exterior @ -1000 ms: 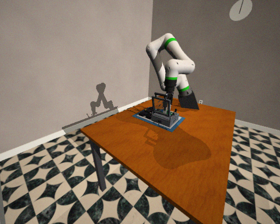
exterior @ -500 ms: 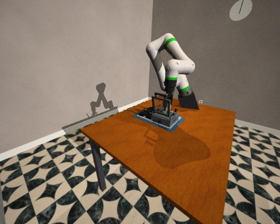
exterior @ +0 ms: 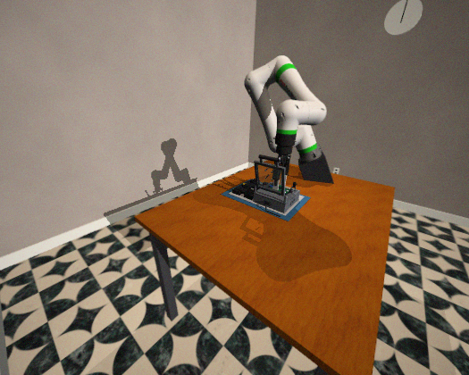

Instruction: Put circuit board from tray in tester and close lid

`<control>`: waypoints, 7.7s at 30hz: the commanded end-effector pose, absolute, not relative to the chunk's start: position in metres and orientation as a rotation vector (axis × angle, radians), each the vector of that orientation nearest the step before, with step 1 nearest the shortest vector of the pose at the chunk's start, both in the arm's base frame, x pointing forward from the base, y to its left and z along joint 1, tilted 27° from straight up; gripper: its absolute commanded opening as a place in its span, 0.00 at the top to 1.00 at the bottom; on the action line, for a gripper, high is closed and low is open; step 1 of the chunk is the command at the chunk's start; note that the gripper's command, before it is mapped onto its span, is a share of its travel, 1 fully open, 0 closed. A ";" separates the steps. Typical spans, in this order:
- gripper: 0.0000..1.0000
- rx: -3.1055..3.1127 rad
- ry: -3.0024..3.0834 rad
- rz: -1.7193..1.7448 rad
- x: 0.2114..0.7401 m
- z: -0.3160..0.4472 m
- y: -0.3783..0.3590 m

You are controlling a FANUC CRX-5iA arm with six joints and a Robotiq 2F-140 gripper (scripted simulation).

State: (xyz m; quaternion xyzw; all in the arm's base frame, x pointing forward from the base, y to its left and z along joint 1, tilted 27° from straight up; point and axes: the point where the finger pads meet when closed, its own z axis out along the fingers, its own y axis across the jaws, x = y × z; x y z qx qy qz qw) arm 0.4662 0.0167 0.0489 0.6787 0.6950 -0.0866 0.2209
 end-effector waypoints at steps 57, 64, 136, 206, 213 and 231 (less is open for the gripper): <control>0.42 1.876 1.921 -0.239 0.463 0.065 0.025; 0.42 1.876 1.921 -0.239 0.460 0.080 0.032; 0.70 1.876 1.921 -0.239 0.422 0.258 0.116; 0.70 1.876 1.921 -0.239 0.566 0.284 0.125; 0.70 1.876 1.921 -0.239 0.566 0.284 0.125; 0.70 1.876 1.921 -0.239 0.567 0.284 0.125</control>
